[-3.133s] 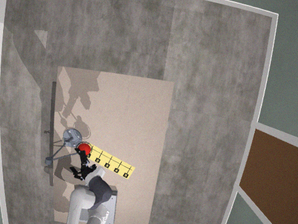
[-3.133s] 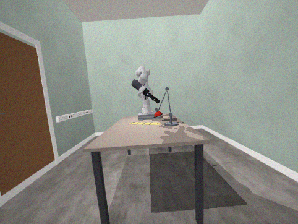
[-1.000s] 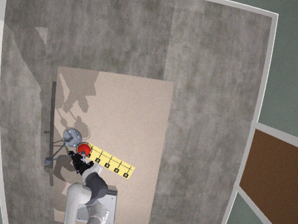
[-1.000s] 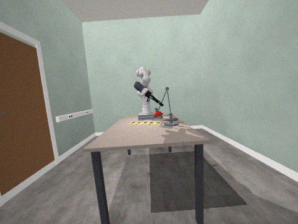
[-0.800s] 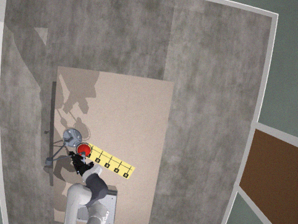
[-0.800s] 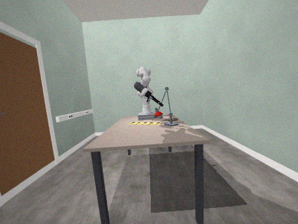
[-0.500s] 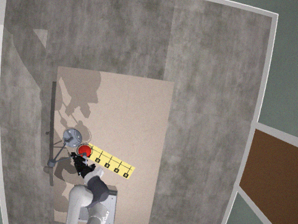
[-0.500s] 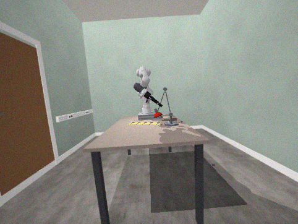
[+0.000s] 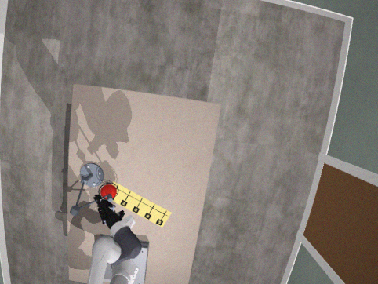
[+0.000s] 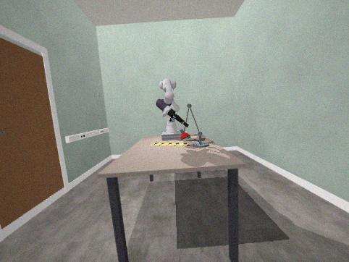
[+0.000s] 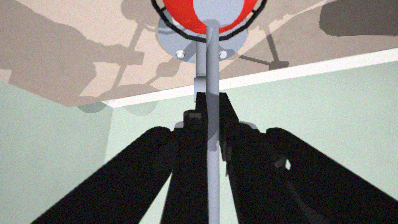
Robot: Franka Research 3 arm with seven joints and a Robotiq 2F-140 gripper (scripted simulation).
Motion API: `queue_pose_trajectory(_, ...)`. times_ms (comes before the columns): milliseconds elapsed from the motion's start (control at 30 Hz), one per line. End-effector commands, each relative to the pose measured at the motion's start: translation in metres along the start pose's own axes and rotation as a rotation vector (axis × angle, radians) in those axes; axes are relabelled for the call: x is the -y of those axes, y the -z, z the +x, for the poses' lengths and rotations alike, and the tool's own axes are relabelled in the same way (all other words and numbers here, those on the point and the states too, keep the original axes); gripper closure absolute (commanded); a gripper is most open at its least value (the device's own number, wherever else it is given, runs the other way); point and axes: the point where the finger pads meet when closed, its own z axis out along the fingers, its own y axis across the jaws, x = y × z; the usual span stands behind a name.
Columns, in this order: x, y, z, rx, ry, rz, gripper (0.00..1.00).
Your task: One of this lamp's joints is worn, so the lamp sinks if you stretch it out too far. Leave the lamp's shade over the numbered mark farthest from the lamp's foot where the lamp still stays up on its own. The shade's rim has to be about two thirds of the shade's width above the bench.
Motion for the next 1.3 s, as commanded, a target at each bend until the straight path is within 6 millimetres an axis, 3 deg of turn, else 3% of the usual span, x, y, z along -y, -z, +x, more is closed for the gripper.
queue_pose_trajectory(0,0.001,0.0022,0.0175,-0.01,0.0,0.026,0.9)
queue_pose_trajectory(600,0.0018,0.0034,0.0267,-0.01,-0.002,0.03,0.9)
queue_pose_trajectory(1267,0.0017,0.0034,0.0217,-0.01,-0.002,0.03,0.9)
